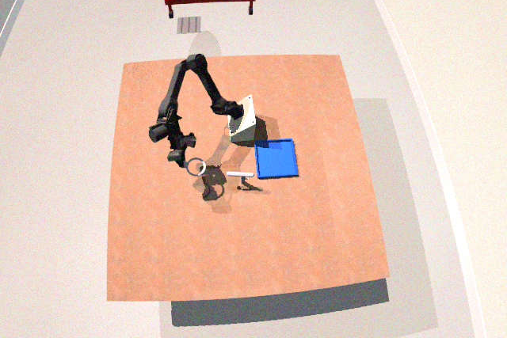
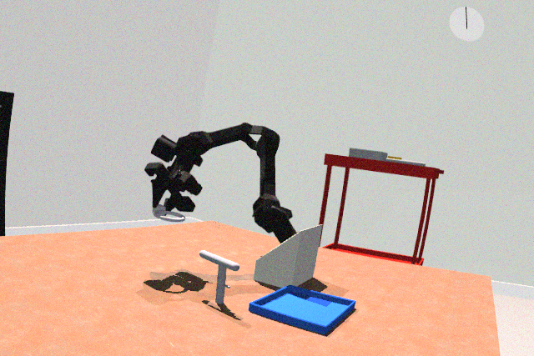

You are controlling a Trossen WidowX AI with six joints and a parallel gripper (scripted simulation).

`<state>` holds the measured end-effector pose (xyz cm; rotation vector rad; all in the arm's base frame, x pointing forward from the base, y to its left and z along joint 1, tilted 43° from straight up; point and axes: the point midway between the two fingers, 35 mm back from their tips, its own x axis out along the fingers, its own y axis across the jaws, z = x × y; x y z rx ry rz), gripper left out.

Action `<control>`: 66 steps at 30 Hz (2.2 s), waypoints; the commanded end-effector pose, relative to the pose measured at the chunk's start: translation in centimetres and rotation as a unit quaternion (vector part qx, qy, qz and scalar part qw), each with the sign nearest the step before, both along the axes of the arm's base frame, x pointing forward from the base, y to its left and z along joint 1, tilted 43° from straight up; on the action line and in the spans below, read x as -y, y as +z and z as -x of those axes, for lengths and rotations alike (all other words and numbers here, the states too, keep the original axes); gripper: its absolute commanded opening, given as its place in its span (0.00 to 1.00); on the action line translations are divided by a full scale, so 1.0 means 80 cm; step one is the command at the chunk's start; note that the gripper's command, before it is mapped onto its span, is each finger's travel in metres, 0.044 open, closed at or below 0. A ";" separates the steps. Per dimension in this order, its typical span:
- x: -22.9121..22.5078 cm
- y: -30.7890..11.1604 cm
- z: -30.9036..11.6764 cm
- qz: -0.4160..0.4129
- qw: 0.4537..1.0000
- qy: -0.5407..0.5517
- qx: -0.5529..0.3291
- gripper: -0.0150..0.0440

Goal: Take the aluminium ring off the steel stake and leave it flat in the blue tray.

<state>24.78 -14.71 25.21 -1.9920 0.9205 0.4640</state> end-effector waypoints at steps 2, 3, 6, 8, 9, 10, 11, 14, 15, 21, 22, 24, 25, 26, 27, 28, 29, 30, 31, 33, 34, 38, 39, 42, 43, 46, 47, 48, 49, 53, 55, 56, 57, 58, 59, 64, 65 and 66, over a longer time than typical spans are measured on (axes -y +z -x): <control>0.018 -0.019 -0.007 0.000 1.000 0.004 -0.004 0.25; 0.023 -0.024 -0.009 0.000 1.000 0.004 -0.004 0.25; 0.038 -0.038 -0.013 0.000 1.000 0.004 -0.005 0.25; 0.048 -0.048 -0.014 0.000 1.000 0.004 -0.005 0.25; 0.053 -0.053 -0.014 0.000 1.000 0.004 -0.006 0.25; 0.058 -0.058 -0.015 0.000 1.000 0.005 -0.006 0.25; 0.063 -0.064 -0.015 0.001 1.000 0.005 -0.006 0.25; 0.078 -0.079 -0.014 0.001 1.000 0.005 -0.006 0.25; 0.082 -0.084 -0.013 0.001 1.000 0.005 -0.006 0.25; 0.110 -0.115 -0.006 0.003 1.000 0.004 -0.005 0.25; 0.114 -0.121 -0.004 0.003 1.000 0.004 -0.004 0.25; 0.121 -0.130 0.000 0.004 1.000 0.004 -0.003 0.25; 0.123 -0.133 0.001 0.004 1.000 0.004 -0.003 0.25; 0.124 -0.133 0.001 0.004 1.000 0.004 -0.003 0.25; 0.124 -0.133 0.001 0.004 1.000 0.004 -0.003 0.25; 0.124 -0.133 0.001 0.004 1.000 0.004 -0.003 0.25; 0.122 -0.128 0.001 0.003 1.000 -0.002 -0.007 0.30; 0.122 -0.128 0.001 0.003 1.000 -0.002 -0.007 0.34; 0.122 -0.128 0.001 0.003 1.000 -0.002 -0.007 0.39; 0.122 -0.128 0.001 0.003 1.000 -0.002 -0.007 0.48; 0.122 -0.128 0.001 0.003 1.000 -0.002 -0.007 0.52; 0.122 -0.128 0.001 0.003 1.000 -0.002 -0.007 0.70; 0.122 -0.128 0.001 0.003 1.000 -0.002 -0.007 0.74; 0.122 -0.128 0.001 0.003 1.000 -0.002 -0.007 0.88; 0.122 -0.128 0.001 0.003 1.000 -0.002 -0.007 0.92; 0.103 -0.107 -0.002 0.003 1.000 -0.001 -0.006 1.00; 0.089 -0.093 -0.002 0.002 1.000 0.000 -0.006 1.00; 0.078 -0.082 -0.001 0.002 1.000 0.001 -0.005 1.00; 0.071 -0.076 0.000 0.002 1.000 0.001 -0.005 1.00; 0.069 -0.073 0.000 0.002 1.000 0.001 -0.004 1.00; 0.069 -0.073 0.000 0.002 1.000 0.001 -0.004 1.00; 0.073 -0.078 -0.001 0.003 1.000 0.003 -0.003 1.00; 0.073 -0.078 -0.001 0.003 1.000 0.003 -0.003 1.00; 0.073 -0.078 -0.001 0.003 1.000 0.003 -0.003 1.00; 0.073 -0.078 -0.001 0.003 1.000 0.003 -0.003 1.00; 0.073 -0.078 -0.001 0.003 1.000 0.003 -0.003 1.00; 0.073 -0.078 -0.001 0.003 1.000 0.003 -0.003 1.00; 0.073 -0.078 -0.001 0.003 1.000 0.003 -0.003 1.00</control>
